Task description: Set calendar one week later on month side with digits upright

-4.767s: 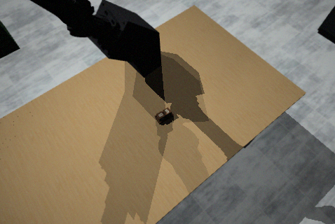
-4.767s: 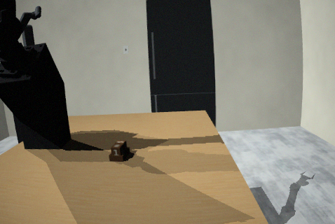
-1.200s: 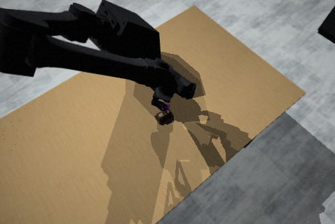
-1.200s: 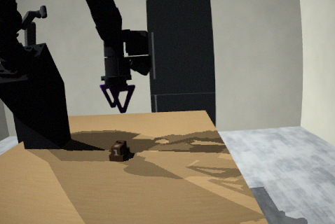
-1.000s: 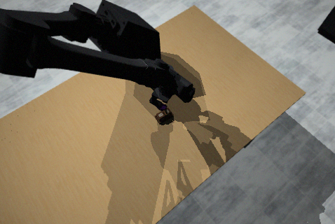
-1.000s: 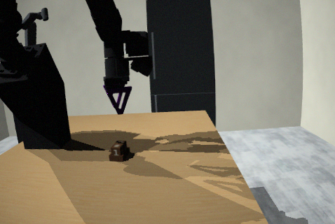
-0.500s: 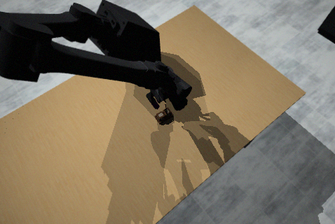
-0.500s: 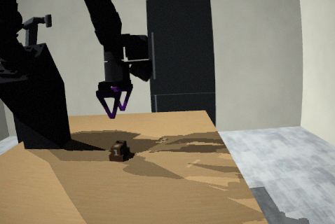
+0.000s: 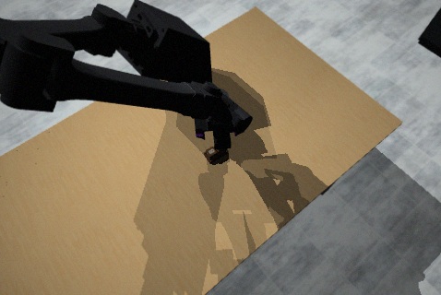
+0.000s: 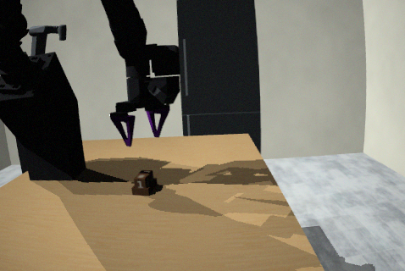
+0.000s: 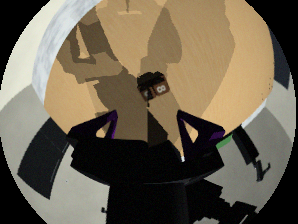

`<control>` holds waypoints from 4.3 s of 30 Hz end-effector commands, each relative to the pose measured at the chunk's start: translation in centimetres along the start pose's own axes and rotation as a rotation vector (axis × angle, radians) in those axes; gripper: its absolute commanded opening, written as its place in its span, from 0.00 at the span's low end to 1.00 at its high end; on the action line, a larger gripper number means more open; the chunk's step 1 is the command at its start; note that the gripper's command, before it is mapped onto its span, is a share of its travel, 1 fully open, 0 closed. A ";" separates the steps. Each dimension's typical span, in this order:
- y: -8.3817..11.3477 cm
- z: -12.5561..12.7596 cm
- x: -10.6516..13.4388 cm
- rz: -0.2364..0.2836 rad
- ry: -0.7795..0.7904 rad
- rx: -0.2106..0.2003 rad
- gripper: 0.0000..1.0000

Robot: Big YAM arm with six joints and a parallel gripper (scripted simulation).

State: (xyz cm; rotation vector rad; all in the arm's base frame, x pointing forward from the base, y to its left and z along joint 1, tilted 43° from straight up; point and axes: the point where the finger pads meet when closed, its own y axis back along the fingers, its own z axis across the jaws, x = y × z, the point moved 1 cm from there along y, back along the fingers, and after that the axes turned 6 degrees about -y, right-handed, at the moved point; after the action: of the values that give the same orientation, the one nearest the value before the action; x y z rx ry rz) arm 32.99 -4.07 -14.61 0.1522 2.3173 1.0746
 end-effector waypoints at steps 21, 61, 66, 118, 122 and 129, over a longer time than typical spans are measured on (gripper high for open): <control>-0.8 0.6 0.3 -0.016 -0.747 -0.011 1.00; -1.8 -0.1 0.0 -0.010 -1.122 -0.001 0.45; -1.8 -0.1 0.0 -0.010 -1.122 -0.001 0.45; -5.9 -0.3 0.1 -0.004 -1.105 0.010 0.45; -5.7 0.3 0.1 -0.009 -1.093 -0.006 0.45; -6.6 0.2 0.3 -0.007 -1.092 -0.001 0.45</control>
State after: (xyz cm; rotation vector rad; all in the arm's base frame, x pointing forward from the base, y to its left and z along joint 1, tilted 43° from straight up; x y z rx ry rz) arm 33.13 -8.56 -19.32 0.5850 1.3115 0.6768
